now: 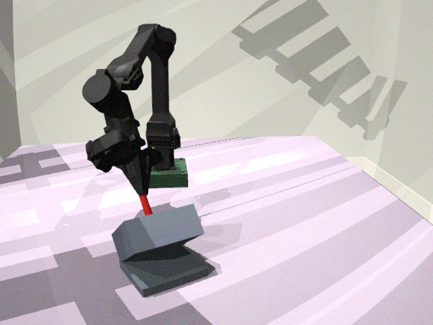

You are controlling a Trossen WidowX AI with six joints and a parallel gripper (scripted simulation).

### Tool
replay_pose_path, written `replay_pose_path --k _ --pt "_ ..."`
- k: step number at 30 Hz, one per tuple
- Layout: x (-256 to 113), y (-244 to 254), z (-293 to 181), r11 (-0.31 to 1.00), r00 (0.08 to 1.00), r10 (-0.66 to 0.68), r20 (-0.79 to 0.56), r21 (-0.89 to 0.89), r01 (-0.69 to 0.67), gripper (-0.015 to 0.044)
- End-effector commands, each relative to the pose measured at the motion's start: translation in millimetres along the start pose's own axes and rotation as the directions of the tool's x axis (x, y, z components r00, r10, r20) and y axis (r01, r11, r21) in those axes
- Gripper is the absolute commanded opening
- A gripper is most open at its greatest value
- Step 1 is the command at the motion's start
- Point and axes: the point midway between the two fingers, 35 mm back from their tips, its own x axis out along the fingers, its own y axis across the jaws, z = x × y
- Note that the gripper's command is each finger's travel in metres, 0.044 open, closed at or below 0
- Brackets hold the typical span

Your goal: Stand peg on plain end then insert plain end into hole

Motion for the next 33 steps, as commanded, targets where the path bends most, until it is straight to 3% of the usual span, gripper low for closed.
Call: replay_pose_path --k 1,33 --pt "2.5 -0.7 1.3 1.000 1.000 -0.004 0.002 0.005 0.004 0.0000" --pt "7.3 -0.8 2.1 1.000 1.000 -0.004 0.002 0.005 0.004 0.0000"
